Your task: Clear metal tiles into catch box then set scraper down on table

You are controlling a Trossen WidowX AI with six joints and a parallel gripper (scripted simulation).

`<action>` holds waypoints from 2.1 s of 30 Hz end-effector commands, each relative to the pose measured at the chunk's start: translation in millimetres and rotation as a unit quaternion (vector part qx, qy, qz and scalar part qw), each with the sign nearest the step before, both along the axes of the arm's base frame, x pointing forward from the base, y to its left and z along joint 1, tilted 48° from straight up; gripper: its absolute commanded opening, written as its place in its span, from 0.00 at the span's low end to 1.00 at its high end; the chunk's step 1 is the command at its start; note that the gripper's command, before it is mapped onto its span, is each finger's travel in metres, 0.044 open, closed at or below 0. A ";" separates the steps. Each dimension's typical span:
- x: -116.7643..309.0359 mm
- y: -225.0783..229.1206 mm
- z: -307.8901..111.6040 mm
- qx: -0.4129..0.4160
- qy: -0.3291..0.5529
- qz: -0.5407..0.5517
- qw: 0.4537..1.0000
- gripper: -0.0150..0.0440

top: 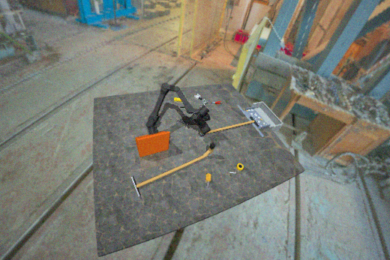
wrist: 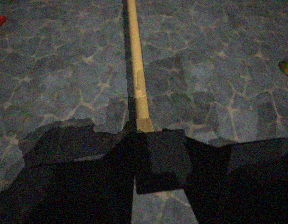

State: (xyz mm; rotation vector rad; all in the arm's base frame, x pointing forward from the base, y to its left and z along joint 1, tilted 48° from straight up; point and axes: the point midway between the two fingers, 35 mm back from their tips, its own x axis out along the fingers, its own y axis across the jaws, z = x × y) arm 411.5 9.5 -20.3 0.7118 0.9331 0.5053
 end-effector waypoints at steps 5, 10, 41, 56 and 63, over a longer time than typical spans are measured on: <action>16.8 -3.3 -1.4 0.000 -0.003 -0.004 1.000 0.25; 24.6 -4.3 -3.8 0.000 -0.003 -0.004 1.000 0.25; 68.9 -3.8 -7.5 -0.001 -0.004 -0.003 1.000 0.25; 91.4 -1.3 -7.5 -0.001 -0.004 -0.003 1.000 0.25; 101.6 0.2 -7.4 -0.001 -0.005 -0.003 1.000 0.25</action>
